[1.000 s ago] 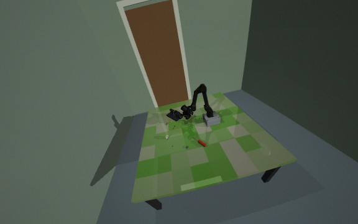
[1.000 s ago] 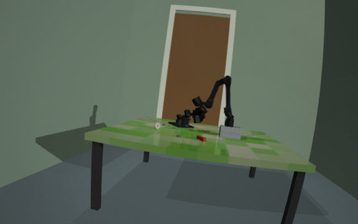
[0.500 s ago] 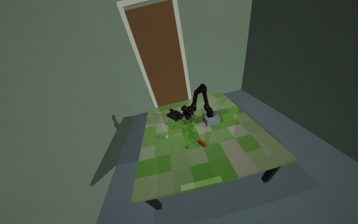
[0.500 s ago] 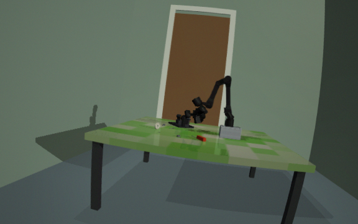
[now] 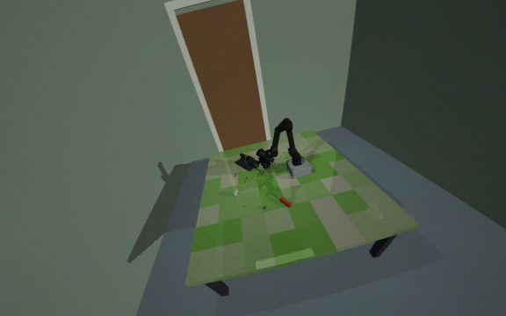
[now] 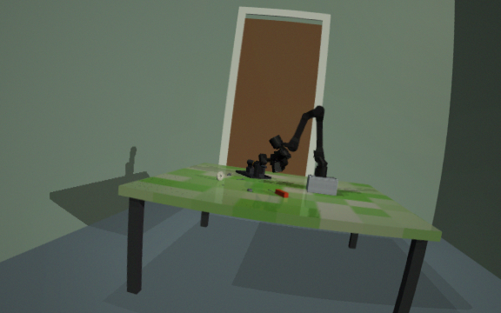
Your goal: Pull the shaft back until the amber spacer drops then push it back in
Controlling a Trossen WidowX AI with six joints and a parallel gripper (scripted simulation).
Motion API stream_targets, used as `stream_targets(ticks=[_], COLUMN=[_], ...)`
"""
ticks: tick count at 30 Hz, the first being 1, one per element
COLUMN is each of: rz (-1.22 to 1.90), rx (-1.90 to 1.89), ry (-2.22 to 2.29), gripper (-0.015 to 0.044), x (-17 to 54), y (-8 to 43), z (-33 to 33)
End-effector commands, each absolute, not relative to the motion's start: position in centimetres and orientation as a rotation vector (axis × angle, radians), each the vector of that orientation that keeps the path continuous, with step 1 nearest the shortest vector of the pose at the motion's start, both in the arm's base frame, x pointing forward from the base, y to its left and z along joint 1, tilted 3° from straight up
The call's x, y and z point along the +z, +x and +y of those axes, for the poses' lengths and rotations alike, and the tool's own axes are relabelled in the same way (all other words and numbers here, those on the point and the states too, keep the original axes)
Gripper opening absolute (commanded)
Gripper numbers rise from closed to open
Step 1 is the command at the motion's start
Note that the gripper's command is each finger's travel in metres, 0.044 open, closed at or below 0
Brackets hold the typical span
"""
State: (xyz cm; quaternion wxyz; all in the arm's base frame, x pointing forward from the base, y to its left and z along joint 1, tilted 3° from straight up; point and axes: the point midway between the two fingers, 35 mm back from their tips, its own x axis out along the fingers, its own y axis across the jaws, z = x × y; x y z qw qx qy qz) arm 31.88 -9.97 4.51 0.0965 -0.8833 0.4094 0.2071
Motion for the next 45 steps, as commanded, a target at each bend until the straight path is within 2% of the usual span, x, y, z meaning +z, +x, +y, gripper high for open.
stream_targets(ticks=[1,45], rz=[1.217,1.218], rx=[0.61,0.607], ry=[-2.611,-2.613], gripper=[0.044,0.044], x=[4.5,2.7], y=[31.8,34.1], z=[-10.0,-13.0])
